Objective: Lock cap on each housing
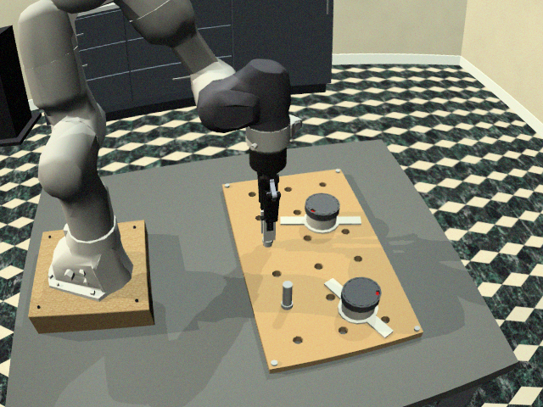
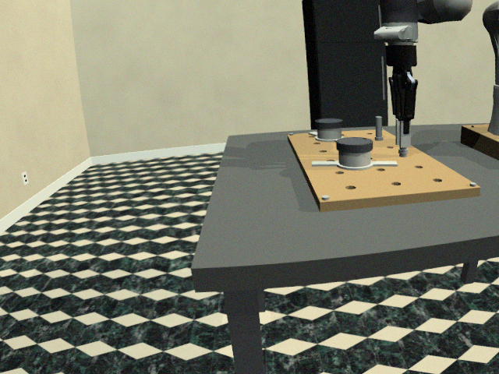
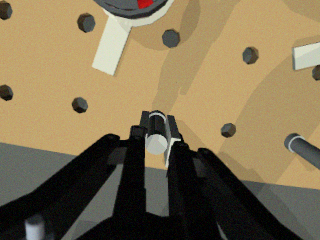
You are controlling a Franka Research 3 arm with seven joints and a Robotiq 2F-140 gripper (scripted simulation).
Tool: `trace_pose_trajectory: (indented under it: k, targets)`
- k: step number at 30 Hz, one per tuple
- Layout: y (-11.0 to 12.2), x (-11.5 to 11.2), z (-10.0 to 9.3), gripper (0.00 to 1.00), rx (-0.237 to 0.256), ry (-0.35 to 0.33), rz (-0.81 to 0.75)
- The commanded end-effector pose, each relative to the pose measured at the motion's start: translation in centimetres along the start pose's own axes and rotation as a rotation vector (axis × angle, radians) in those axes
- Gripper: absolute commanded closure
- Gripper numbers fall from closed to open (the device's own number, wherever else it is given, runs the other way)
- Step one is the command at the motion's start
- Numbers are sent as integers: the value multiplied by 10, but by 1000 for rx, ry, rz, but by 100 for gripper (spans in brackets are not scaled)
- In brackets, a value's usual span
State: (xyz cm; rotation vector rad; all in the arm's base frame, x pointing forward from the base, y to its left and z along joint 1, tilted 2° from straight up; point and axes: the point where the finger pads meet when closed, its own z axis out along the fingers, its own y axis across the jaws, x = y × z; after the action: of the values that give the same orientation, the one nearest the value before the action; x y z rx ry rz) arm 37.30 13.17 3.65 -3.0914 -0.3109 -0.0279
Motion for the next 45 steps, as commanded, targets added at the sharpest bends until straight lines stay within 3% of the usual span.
trace_pose_trajectory:
  k: [1,45]
  targets:
    - [0,3,0,90,-2,9,1]
    - [0,3,7,90,-2,9,1]
